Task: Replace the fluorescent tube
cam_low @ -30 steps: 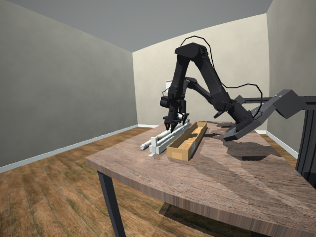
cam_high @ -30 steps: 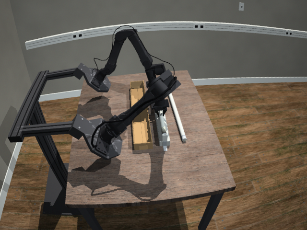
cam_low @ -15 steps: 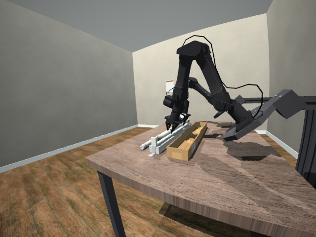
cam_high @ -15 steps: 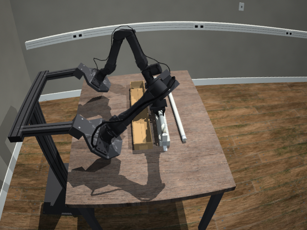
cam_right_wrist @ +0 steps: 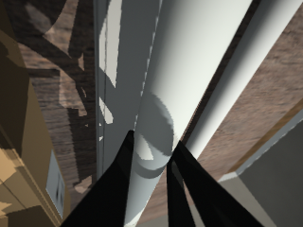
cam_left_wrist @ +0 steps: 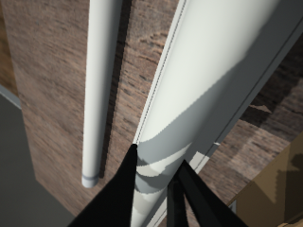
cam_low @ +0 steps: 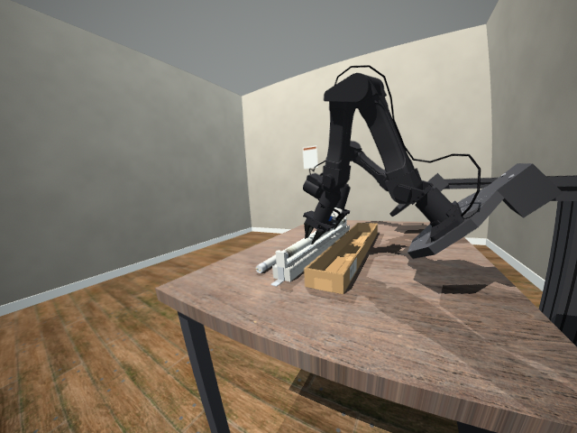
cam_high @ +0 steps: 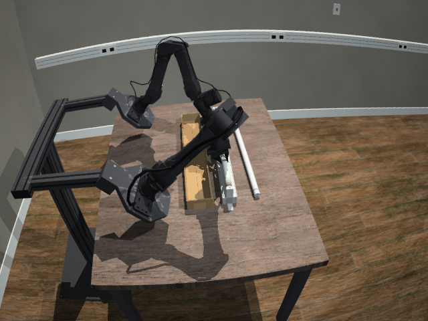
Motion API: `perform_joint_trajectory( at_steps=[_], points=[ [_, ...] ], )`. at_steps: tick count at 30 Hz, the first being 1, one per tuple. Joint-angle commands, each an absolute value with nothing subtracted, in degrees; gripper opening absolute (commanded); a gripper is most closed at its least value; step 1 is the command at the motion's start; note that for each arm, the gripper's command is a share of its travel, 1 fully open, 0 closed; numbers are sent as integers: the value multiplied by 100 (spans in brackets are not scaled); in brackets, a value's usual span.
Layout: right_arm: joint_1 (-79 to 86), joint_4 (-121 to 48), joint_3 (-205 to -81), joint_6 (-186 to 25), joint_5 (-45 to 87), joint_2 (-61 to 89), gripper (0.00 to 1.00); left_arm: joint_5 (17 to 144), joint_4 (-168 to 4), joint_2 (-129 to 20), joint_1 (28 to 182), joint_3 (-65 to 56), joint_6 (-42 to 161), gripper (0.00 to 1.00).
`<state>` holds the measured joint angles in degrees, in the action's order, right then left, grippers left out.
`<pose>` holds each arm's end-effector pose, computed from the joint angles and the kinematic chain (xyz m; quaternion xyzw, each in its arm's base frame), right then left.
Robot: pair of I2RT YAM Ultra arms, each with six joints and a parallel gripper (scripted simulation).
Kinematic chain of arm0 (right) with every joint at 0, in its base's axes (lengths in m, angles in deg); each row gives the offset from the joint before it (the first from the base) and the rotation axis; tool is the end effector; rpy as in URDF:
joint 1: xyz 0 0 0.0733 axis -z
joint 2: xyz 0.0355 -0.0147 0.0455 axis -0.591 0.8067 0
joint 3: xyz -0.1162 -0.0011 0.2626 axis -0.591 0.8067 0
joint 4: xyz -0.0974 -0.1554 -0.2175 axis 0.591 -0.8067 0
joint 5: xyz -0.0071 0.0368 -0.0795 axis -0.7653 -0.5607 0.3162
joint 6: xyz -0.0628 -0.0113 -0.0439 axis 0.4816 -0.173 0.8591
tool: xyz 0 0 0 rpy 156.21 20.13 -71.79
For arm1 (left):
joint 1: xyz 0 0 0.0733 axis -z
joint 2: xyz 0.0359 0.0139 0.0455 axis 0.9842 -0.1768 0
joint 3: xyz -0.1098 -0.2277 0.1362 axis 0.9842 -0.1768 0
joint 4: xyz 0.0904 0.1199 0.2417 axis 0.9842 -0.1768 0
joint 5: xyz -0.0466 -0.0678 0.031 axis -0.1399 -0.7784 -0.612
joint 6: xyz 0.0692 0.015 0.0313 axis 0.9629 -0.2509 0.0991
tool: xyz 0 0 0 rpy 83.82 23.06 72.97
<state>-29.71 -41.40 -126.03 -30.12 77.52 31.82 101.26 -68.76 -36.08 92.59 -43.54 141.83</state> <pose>0.1977 0.3169 0.1463 -0.6588 0.5636 -0.3819 0.3202 0.2874 -0.0427 0.2370 0.5285 0.6228 0.4231 0.3921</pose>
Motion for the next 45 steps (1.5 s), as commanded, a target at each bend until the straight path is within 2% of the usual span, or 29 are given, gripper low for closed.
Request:
perform_joint_trajectory(
  at_steps=[1,27,45],
  points=[
    [-3183,-3918,-12344,-2883,7936,3013,11,10262,-6744,-3357,9373,-4604,14296,11],
    [-3259,-3689,-12073,-2758,8091,3239,11,10410,-6453,-3400,9440,-4885,14365,11],
    [-3321,-2876,-11868,-2390,8324,3259,11,10522,-5670,-3479,9486,-5135,14476,11]
  ],
)
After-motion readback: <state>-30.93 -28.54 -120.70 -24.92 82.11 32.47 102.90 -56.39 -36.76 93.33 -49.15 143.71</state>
